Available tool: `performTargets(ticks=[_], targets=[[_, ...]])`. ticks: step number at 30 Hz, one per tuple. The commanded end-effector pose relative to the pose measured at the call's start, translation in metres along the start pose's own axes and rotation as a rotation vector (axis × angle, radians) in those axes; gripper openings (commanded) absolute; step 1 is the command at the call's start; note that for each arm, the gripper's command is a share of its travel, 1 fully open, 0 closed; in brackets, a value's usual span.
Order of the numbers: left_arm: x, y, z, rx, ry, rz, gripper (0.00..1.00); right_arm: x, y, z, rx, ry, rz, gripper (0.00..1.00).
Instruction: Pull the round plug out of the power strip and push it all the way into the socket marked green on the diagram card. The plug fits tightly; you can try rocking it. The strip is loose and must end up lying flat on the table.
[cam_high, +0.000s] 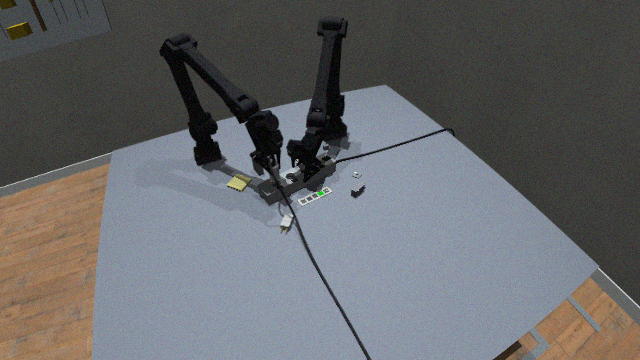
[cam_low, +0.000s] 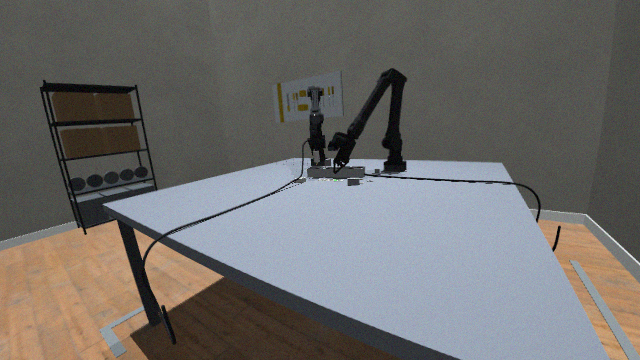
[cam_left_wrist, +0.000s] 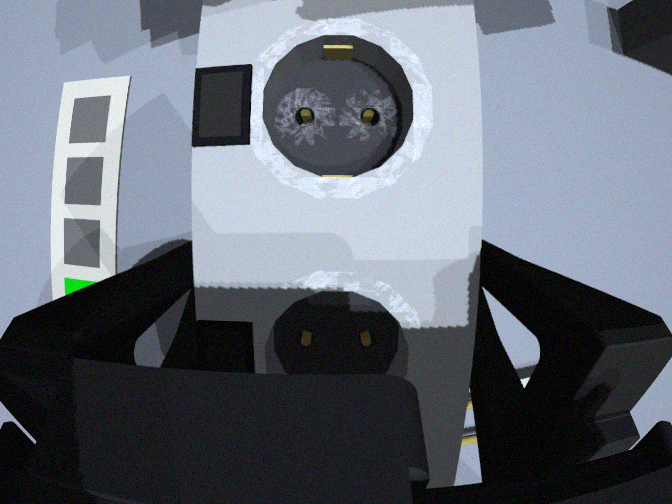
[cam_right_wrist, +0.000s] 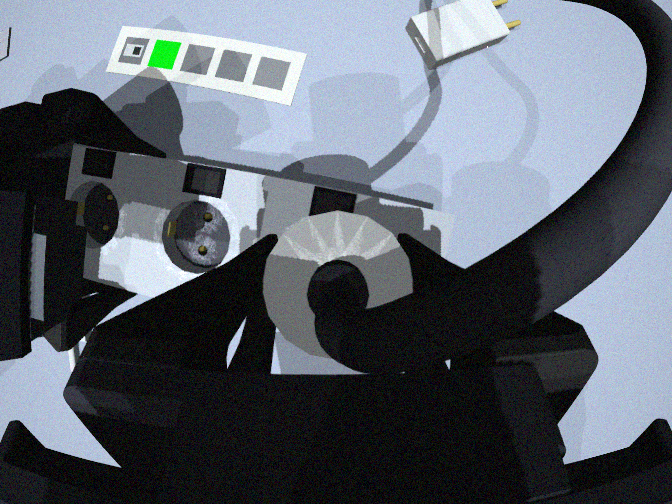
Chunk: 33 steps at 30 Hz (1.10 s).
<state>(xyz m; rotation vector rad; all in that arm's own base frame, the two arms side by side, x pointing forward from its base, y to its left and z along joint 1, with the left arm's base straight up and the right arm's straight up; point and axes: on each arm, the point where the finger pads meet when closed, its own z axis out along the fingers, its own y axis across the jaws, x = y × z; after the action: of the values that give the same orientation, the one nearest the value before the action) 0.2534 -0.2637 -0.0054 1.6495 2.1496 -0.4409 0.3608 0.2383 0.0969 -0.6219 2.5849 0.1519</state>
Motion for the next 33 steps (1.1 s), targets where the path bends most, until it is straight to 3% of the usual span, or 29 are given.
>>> performTargets(ticks=[1, 5, 11, 13, 15, 16, 20, 25, 29, 33], targets=[[-0.021, 0.020, -0.008, -0.041, -0.047, -0.009, 0.73, -0.047, 0.003, -0.038, -0.009, -0.079, 0.001, 0.33], [-0.019, 0.019, -0.006, -0.036, -0.041, -0.011, 0.73, -0.056, 0.002, -0.057, -0.010, -0.081, 0.001, 0.33], [-0.019, 0.019, -0.006, -0.036, -0.041, -0.011, 0.73, -0.041, 0.001, -0.052, -0.007, -0.058, -0.001, 0.33], [-0.019, 0.019, -0.006, -0.036, -0.041, -0.011, 0.95, -0.040, 0.001, -0.050, -0.006, -0.051, -0.001, 0.33], [-0.019, 0.019, -0.006, -0.036, -0.041, -0.011, 0.95, -0.040, 0.001, -0.050, -0.006, -0.051, -0.001, 0.33], [-0.014, 0.016, -0.008, -0.030, -0.034, -0.009, 1.00, -0.039, 0.001, -0.046, -0.005, -0.043, -0.002, 0.33], [0.016, 0.005, -0.010, -0.001, 0.007, -0.012, 1.00, -0.042, 0.001, -0.047, -0.006, -0.052, -0.001, 0.33], [0.015, 0.004, -0.026, -0.004, 0.003, -0.010, 1.00, -0.043, 0.002, -0.047, -0.007, -0.055, -0.001, 0.33], [-0.020, 0.023, -0.047, -0.044, -0.051, 0.013, 1.00, -0.044, 0.002, -0.048, -0.007, -0.056, -0.001, 0.33], [-0.030, 0.026, -0.066, -0.057, -0.067, 0.020, 1.00, -0.044, 0.002, -0.048, -0.007, -0.056, -0.001, 0.33]])
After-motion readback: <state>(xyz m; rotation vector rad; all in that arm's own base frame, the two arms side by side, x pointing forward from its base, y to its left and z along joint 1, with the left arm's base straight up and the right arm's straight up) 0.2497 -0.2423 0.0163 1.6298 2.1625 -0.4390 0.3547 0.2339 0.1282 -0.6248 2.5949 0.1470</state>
